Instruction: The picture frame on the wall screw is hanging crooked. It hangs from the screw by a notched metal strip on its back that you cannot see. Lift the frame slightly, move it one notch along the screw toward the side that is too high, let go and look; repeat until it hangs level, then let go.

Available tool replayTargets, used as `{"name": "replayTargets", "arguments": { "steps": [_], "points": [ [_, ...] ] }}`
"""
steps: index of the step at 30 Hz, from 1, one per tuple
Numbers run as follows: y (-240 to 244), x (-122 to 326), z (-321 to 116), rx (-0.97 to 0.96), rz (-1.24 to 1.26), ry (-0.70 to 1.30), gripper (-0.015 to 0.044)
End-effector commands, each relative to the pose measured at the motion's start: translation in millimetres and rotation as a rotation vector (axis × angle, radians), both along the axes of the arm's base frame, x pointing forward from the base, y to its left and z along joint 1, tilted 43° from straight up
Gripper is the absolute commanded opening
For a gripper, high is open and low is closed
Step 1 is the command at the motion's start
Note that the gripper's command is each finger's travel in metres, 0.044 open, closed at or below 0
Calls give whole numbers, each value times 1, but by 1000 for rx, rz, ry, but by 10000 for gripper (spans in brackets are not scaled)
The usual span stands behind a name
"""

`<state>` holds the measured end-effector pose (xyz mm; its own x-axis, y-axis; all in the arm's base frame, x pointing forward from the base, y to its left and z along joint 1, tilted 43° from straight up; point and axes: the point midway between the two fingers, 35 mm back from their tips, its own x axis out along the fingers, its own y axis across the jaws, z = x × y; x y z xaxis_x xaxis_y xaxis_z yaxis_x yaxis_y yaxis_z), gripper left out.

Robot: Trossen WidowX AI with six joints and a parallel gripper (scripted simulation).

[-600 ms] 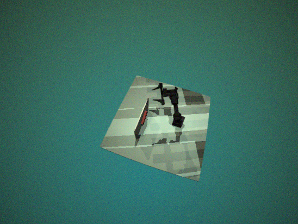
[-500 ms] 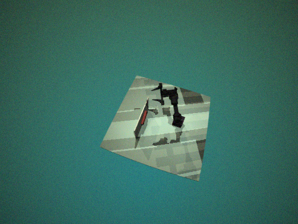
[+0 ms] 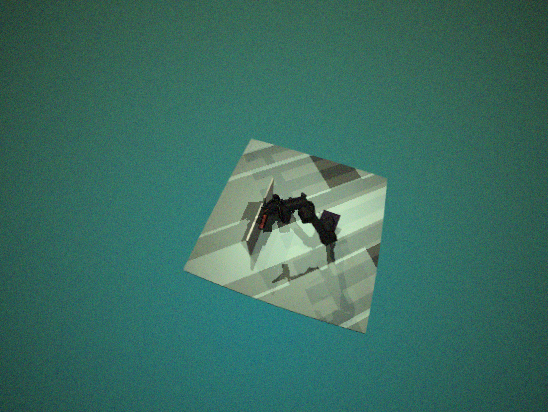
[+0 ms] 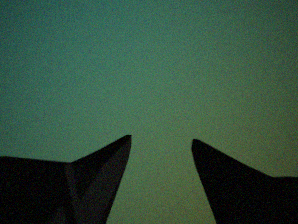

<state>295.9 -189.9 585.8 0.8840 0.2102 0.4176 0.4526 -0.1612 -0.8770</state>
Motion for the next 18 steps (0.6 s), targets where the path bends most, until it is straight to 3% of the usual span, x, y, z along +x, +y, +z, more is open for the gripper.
{"name": "replayTargets", "arguments": {
  "steps": [1,18],
  "points": [
    [64,-2,-17,720,268,66,260],
    [144,-42,-119,1957,686,193,260]
  ]
}}
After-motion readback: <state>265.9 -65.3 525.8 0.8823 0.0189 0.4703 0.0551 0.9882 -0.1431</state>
